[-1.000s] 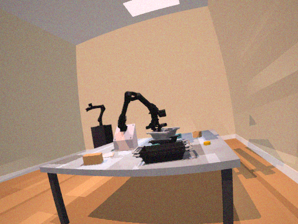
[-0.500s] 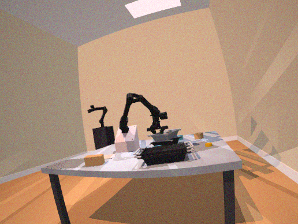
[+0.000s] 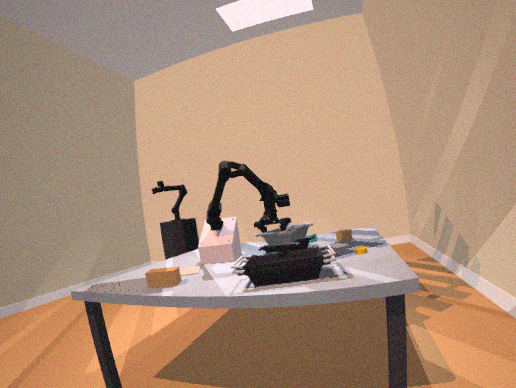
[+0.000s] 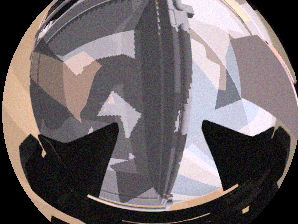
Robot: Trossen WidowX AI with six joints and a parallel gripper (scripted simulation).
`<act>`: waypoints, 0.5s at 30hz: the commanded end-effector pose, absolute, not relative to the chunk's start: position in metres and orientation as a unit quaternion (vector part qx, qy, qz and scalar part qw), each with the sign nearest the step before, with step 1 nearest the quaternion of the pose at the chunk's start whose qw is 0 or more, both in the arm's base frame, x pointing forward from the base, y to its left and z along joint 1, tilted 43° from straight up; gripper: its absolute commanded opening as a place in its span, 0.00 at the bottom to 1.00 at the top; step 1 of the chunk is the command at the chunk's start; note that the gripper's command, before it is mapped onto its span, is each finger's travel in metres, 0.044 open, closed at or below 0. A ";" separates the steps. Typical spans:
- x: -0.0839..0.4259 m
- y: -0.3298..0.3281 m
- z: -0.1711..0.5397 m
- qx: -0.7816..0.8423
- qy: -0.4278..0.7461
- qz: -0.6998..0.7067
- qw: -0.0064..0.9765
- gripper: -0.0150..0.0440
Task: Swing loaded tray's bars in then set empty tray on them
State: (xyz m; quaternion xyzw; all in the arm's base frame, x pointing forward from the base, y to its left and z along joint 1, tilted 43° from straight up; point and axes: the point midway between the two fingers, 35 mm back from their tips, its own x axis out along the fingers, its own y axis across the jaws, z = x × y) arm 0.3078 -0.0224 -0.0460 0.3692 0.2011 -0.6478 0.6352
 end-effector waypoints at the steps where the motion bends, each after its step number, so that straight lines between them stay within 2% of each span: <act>1: 0.308 -0.022 -0.046 0.369 0.201 -0.648 0.635 1.00; 15: 0.304 0.040 0.018 0.370 0.206 -0.647 0.633 1.00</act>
